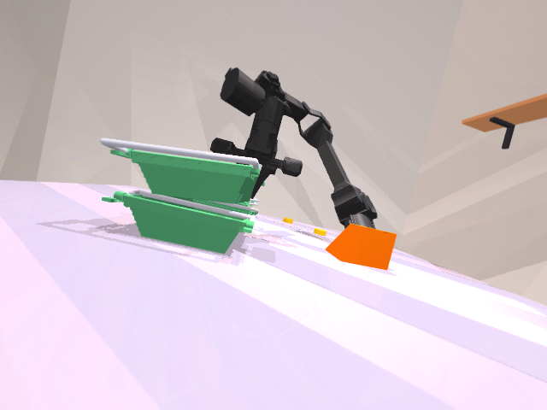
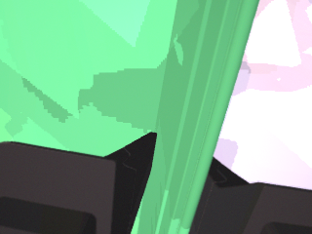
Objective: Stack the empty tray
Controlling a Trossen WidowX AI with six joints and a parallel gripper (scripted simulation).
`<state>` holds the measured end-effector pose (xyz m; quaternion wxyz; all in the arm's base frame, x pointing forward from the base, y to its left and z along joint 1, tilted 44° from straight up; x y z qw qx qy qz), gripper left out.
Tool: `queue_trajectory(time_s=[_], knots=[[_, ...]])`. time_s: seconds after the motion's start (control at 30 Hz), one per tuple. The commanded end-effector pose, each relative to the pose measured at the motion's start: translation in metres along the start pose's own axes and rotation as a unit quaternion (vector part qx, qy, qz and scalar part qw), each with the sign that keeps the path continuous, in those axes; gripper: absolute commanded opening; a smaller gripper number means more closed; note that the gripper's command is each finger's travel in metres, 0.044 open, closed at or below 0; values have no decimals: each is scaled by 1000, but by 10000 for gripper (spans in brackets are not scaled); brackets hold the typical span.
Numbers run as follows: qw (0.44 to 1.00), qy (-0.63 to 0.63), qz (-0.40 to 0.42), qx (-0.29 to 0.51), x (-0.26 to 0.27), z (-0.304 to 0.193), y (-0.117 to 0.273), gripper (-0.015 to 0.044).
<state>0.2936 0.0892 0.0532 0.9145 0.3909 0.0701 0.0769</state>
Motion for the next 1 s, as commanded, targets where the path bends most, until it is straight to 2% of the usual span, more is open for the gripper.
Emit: queue_trajectory(time_s=[0.0, 0.97], knots=[[1000, 9, -11, 4, -4, -2, -4, 0], [1000, 9, -11, 4, -5, -5, -12, 0]])
Point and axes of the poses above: the point midway between the two fingers, 35 mm back from their tips, its own y axis back along the fingers, its own x axis across the jaws, z = x × y, the point moved 1 cm from there along y, back along the fingers, and after that the axes turned 15 degrees about y, right-handed, at the moved point
